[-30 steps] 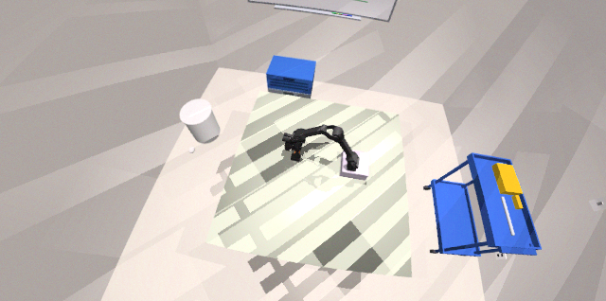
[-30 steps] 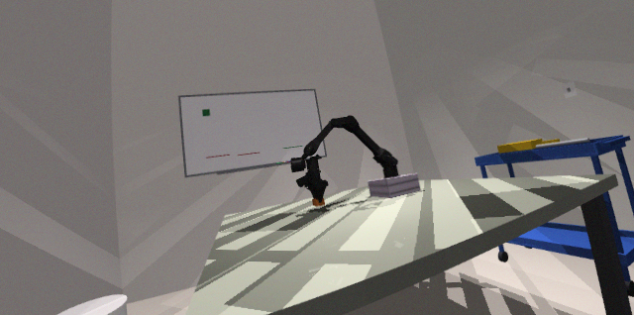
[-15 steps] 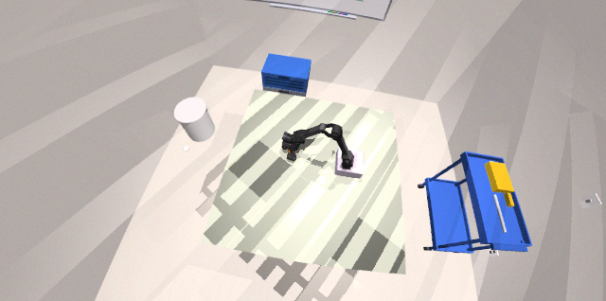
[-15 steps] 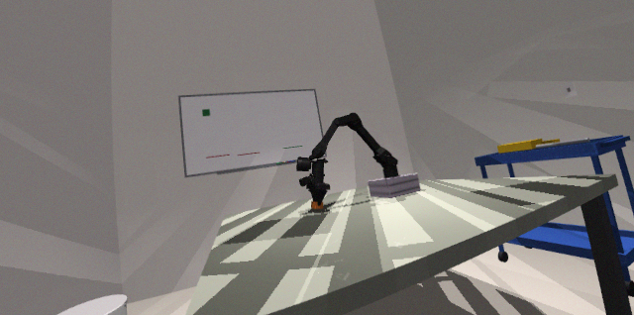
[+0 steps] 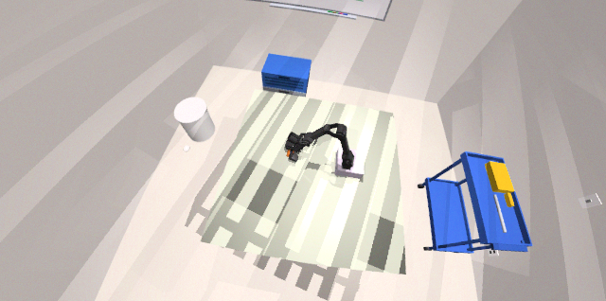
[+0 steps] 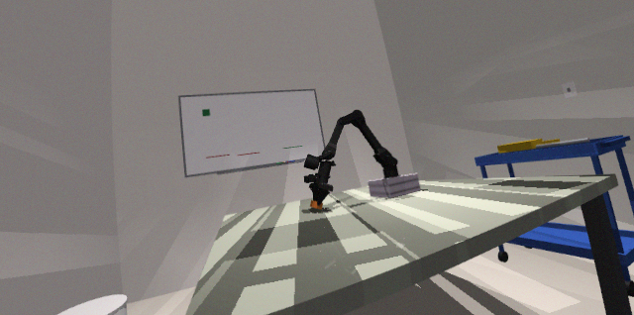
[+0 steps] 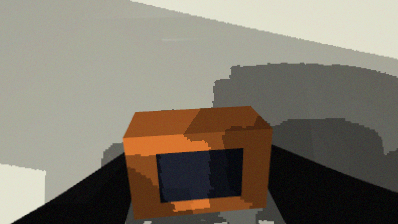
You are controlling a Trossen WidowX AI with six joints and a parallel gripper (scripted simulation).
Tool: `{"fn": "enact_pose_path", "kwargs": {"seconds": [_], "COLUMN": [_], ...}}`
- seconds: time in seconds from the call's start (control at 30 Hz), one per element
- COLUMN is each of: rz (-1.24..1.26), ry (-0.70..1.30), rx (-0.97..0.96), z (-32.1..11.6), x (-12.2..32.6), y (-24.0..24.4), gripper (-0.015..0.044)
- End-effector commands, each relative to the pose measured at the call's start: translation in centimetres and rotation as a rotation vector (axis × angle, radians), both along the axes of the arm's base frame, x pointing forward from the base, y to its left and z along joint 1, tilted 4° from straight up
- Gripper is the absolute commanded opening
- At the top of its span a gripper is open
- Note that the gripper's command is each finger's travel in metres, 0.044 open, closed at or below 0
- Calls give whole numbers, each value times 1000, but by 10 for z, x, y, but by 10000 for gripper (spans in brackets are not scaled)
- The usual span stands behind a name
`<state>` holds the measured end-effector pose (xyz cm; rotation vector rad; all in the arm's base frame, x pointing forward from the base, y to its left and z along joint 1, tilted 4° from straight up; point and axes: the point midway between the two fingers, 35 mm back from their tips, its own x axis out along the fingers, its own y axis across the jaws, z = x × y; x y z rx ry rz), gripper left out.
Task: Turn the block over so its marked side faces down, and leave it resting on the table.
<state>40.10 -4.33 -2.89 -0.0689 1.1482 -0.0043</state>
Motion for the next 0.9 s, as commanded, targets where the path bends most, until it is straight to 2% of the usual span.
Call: {"fn": "enact_pose_path", "kwargs": {"seconds": [0.0, 0.27, 0.87], "rz": [9, 15, 21], "ry": [-58, -127, -388], "rx": [1, 0, 18], "z": [3, 5, -25], "x": [-2, -6, 8], "y": [0, 1, -2], "gripper": [0, 0, 0]}}
